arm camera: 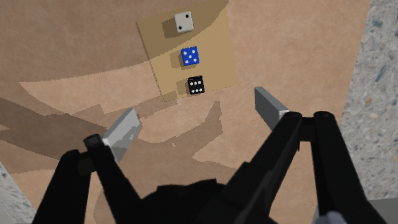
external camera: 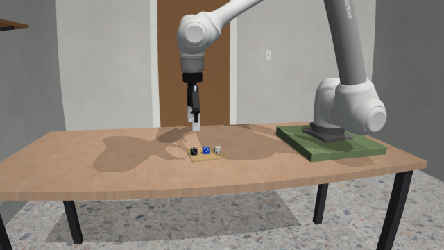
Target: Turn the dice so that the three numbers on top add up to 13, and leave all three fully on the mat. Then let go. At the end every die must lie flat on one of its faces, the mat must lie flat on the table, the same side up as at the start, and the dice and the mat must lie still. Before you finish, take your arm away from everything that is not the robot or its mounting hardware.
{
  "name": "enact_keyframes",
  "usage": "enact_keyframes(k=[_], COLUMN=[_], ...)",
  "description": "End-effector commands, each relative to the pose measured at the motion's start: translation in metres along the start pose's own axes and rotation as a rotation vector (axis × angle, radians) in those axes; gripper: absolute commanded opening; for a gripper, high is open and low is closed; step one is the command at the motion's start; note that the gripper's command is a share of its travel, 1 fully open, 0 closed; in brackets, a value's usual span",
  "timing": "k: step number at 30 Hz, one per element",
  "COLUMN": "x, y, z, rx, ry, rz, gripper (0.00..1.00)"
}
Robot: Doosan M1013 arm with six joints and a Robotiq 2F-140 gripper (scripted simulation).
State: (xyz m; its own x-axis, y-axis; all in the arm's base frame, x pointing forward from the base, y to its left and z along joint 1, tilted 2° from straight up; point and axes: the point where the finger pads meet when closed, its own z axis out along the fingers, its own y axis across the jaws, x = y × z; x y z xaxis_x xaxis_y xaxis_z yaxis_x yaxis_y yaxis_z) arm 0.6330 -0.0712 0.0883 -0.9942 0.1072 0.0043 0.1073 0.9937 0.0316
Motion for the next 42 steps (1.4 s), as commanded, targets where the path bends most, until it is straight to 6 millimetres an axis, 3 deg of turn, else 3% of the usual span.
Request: enact_keyframes(k=[1, 11, 21, 42], x=[0.000, 0.000, 0.000, 0.000], y=[0.000, 0.000, 0.000, 0.000], z=[-0.005, -0.043, -0.067, -0.070], rx=[0.000, 0.000, 0.000, 0.000], ry=[0.000, 0.000, 0.000, 0.000], rz=[0.000, 0.000, 0.000, 0.000], gripper=[1.00, 1.00, 1.00, 1.00])
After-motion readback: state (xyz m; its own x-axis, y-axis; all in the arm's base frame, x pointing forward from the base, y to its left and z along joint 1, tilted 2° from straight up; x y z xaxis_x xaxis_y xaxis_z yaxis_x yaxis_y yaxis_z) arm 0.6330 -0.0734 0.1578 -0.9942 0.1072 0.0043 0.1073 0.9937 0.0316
